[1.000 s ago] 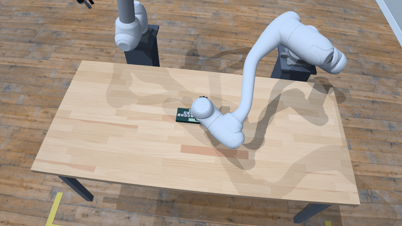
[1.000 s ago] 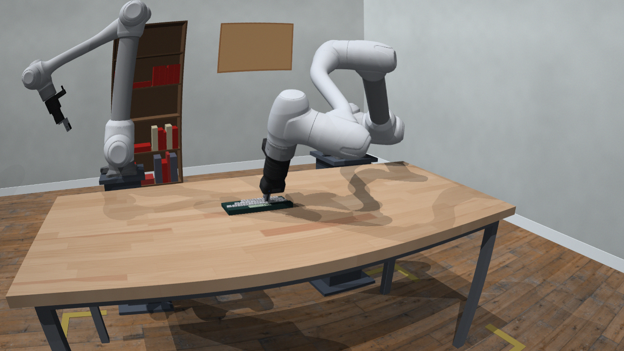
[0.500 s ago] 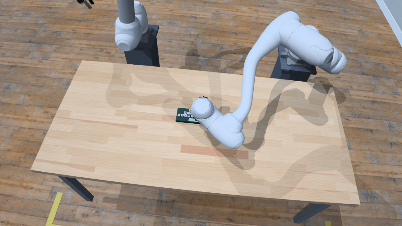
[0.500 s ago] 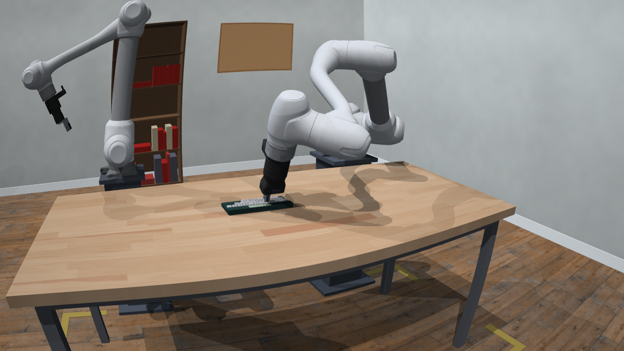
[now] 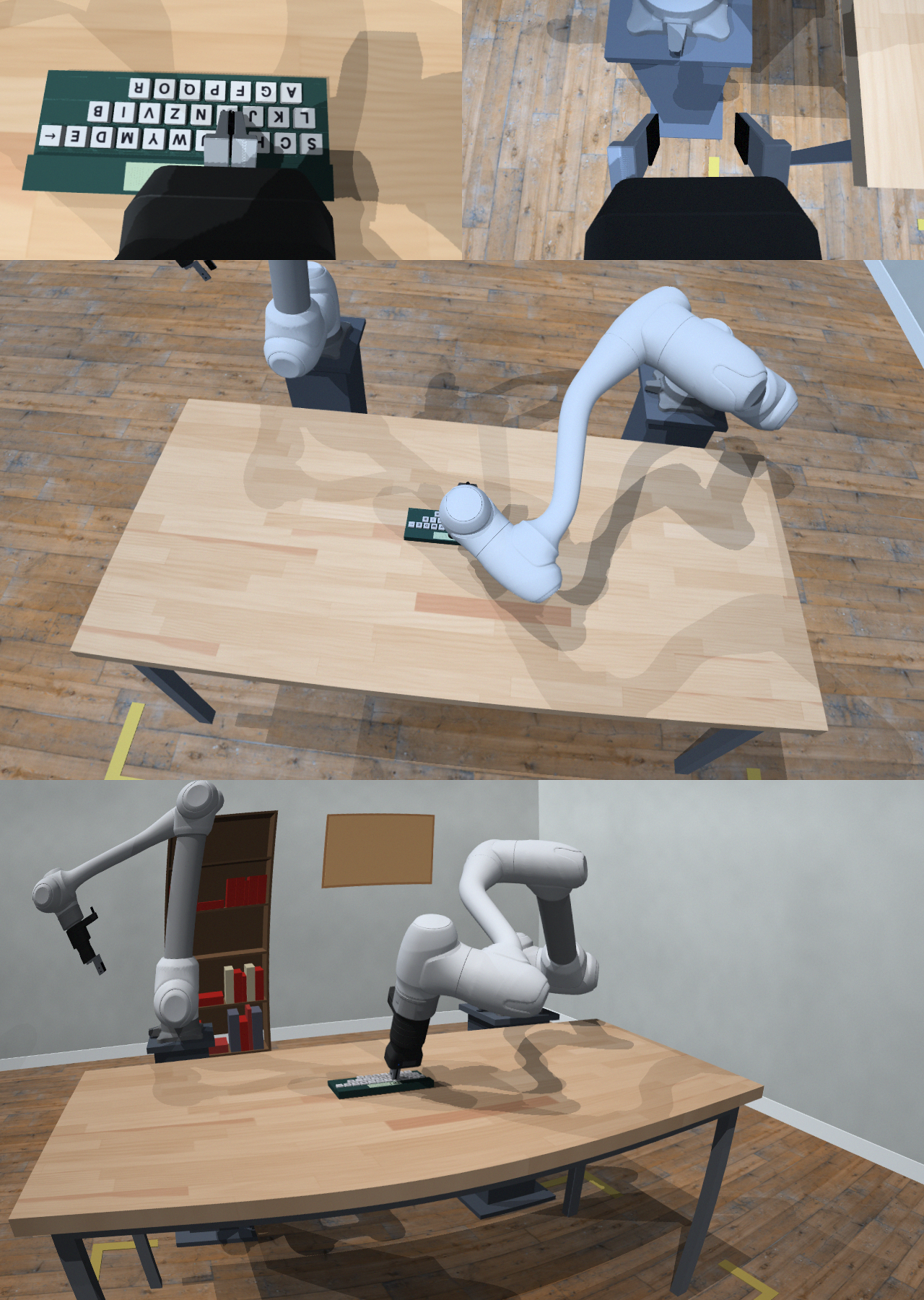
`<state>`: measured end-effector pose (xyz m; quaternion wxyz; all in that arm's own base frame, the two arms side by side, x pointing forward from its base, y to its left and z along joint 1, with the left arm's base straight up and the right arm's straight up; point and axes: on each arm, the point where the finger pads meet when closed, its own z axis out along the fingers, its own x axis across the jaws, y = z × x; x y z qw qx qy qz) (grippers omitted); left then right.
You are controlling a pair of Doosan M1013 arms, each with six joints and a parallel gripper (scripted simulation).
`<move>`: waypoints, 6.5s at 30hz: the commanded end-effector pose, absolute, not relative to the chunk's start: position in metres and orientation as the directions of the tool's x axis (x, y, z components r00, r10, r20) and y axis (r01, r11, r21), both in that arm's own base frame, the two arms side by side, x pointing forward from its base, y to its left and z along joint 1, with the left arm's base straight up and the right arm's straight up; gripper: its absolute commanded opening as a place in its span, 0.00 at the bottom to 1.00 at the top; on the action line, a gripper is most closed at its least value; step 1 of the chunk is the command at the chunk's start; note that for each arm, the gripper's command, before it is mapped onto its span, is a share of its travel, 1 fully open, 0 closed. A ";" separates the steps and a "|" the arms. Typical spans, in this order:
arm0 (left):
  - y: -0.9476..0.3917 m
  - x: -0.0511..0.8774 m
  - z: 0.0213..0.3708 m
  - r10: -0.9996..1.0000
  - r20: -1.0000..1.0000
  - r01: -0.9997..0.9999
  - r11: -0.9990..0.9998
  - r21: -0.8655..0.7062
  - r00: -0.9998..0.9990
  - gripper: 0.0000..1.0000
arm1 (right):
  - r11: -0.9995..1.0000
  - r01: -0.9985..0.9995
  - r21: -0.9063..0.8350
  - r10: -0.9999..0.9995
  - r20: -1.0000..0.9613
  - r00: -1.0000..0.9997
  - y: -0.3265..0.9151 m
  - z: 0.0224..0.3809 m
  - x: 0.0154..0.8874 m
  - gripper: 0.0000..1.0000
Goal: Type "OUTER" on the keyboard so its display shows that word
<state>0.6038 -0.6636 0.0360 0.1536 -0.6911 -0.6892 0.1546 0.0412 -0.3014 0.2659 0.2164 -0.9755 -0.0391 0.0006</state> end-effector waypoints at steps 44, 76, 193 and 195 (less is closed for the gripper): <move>-0.779 0.602 0.047 1.000 0.000 0.905 -0.002 -0.426 0.002 0.00 | -0.903 0.079 -0.422 0.077 0.022 0.997 -0.300 0.269 0.042 1.00; -0.781 0.604 0.036 1.000 -0.005 0.906 -0.005 -0.424 0.003 0.00 | -0.903 0.079 -0.422 0.077 0.022 0.997 -0.300 0.269 0.042 1.00; -0.736 0.565 0.034 1.000 -0.005 0.906 -0.004 -0.424 0.002 0.00 | -0.903 0.079 -0.422 0.077 0.022 0.997 -0.300 0.269 0.042 1.00; -0.736 0.565 0.033 1.000 -0.005 0.906 -0.004 -0.424 0.002 0.00 | -0.903 0.079 -0.422 0.077 0.022 0.997 -0.300 0.269 0.042 1.00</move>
